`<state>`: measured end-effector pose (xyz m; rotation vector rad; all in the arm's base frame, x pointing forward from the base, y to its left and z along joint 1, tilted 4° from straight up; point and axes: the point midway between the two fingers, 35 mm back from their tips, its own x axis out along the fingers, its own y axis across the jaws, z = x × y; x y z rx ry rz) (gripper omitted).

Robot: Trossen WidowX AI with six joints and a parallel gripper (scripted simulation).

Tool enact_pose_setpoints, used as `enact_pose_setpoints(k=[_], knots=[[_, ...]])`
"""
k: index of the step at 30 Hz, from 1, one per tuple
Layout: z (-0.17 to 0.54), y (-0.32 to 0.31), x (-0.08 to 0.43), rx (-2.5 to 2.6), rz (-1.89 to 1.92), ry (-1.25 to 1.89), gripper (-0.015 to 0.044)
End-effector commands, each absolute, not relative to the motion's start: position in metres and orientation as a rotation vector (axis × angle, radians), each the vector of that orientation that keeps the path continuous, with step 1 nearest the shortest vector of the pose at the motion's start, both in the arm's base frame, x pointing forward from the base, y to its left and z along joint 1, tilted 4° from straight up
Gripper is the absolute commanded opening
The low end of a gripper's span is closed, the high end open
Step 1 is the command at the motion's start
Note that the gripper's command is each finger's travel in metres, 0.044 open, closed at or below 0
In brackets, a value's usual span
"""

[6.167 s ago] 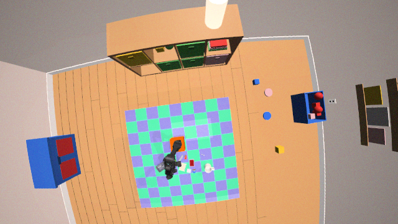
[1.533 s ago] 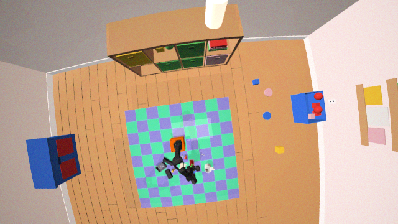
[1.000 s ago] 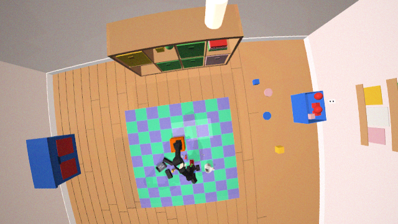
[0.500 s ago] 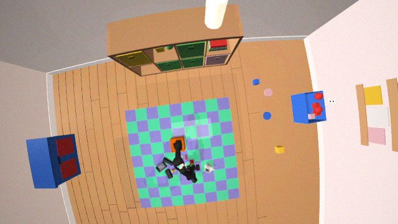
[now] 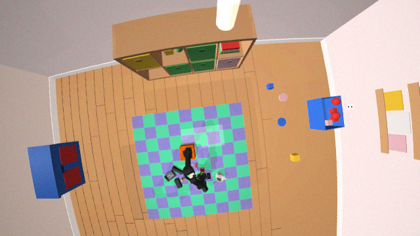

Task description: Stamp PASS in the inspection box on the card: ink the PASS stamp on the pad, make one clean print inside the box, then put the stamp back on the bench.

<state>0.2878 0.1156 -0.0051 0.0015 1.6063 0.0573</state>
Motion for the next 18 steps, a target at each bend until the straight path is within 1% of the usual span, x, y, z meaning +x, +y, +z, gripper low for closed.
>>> enact_pose_setpoints(k=[1, 18], knots=[[-0.009, 0.116, 0.287, 0.007, 0.057, 1.608, 0.0], [-0.02, 0.116, 0.286, 0.006, 0.058, 1.607, 0.0]])
